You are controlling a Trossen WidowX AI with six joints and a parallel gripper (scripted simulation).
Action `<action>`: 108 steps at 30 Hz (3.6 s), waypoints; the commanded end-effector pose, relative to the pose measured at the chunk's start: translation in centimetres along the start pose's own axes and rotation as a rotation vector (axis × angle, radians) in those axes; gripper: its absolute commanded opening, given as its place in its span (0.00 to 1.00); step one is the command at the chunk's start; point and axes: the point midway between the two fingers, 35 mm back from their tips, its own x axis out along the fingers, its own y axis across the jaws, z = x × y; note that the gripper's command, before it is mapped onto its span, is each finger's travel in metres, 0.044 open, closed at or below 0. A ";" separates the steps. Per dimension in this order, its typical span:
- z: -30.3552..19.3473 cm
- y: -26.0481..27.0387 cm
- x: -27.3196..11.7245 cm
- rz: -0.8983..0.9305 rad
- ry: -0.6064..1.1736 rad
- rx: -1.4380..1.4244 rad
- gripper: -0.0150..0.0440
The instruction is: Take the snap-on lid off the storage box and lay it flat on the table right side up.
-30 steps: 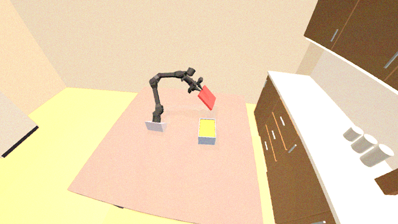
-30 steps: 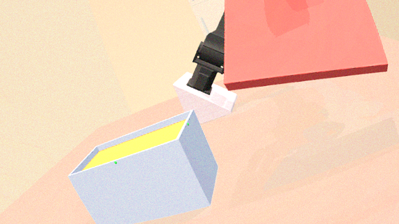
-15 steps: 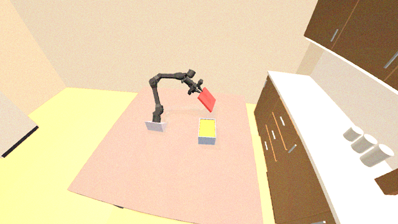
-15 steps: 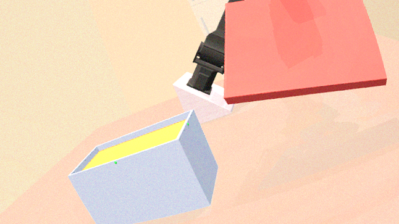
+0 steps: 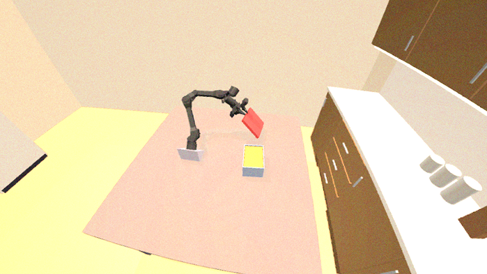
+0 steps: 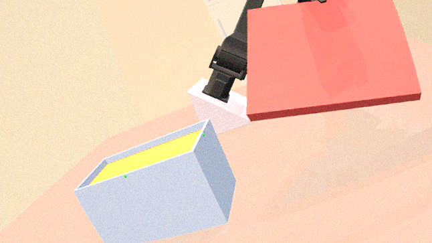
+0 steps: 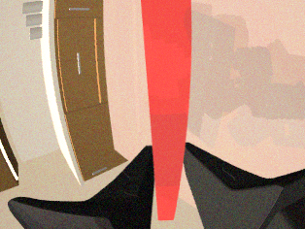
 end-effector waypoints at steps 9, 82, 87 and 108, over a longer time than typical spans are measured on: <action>-0.1 -0.4 0.3 0.019 -0.001 0.000 0.25; -0.1 -4.7 4.1 0.021 0.002 0.003 0.25; -0.1 -5.0 4.3 0.021 0.002 0.003 0.25; -0.2 -6.3 5.4 0.021 0.003 0.004 0.25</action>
